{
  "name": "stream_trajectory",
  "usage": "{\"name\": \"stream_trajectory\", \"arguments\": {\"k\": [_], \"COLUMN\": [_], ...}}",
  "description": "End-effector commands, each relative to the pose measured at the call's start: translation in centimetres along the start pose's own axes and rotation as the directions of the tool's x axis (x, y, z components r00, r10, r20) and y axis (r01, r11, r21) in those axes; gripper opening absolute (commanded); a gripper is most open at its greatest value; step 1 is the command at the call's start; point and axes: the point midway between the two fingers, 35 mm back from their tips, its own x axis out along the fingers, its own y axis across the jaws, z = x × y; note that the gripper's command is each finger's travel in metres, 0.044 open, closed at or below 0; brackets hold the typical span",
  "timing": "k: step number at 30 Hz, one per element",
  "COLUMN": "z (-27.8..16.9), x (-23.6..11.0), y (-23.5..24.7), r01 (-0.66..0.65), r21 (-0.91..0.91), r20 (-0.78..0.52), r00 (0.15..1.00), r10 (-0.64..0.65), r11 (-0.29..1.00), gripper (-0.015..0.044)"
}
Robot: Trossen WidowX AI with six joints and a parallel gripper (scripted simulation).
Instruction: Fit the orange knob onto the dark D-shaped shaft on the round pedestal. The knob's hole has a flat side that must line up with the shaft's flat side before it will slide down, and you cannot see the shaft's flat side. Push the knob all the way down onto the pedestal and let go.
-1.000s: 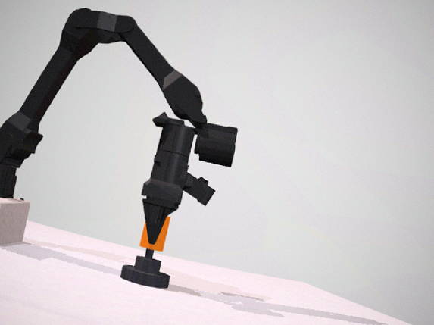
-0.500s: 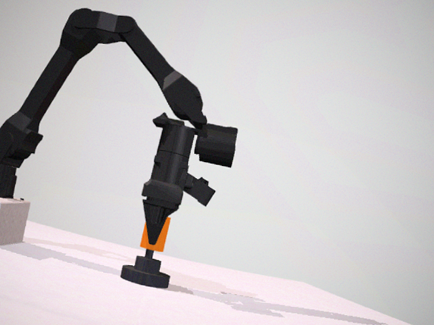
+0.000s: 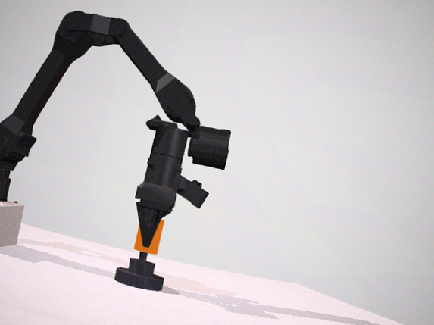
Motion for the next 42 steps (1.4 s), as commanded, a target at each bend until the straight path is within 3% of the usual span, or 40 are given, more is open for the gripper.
{"name": "stream_trajectory", "arguments": {"k": [1,42], "z": [0.13,-0.05], "x": [-0.01,0.09], "y": [-0.08,0.0], "r01": [0.004,0.005], "r21": [-0.004,-0.094], "r20": [0.006,0.005], "r00": [1.0,1.0], "r10": [-0.004,-0.004], "r11": [1.0,0.996], "gripper": [0.0,0.0]}}
